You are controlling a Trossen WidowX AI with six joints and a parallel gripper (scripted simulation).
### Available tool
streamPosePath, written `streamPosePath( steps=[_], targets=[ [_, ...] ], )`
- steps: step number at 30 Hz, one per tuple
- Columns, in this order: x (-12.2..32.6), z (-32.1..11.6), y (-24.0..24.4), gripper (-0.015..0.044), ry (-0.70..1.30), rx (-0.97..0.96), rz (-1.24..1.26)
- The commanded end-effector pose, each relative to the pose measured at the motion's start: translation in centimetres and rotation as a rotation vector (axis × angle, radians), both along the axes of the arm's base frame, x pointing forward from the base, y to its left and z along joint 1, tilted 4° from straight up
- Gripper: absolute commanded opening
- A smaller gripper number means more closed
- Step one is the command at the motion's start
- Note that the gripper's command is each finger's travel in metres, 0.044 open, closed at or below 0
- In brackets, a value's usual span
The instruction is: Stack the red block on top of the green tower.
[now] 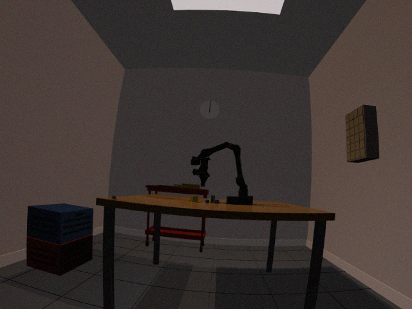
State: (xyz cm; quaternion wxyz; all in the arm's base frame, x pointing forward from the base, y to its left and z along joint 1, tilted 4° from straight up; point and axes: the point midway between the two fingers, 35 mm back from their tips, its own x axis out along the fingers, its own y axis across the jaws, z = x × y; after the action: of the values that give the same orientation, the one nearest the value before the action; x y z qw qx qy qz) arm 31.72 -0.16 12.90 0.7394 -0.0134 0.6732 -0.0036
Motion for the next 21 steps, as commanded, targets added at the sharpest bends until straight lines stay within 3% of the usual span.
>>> streamPosePath(
  steps=[1,21],
  targets=[
    [-1.5,0.2,1.4,0.0000,0.000,0.004,0.003],
    [-10.2,-1.1,6.1,0.0000,0.007,0.008,0.003]
  ],
)
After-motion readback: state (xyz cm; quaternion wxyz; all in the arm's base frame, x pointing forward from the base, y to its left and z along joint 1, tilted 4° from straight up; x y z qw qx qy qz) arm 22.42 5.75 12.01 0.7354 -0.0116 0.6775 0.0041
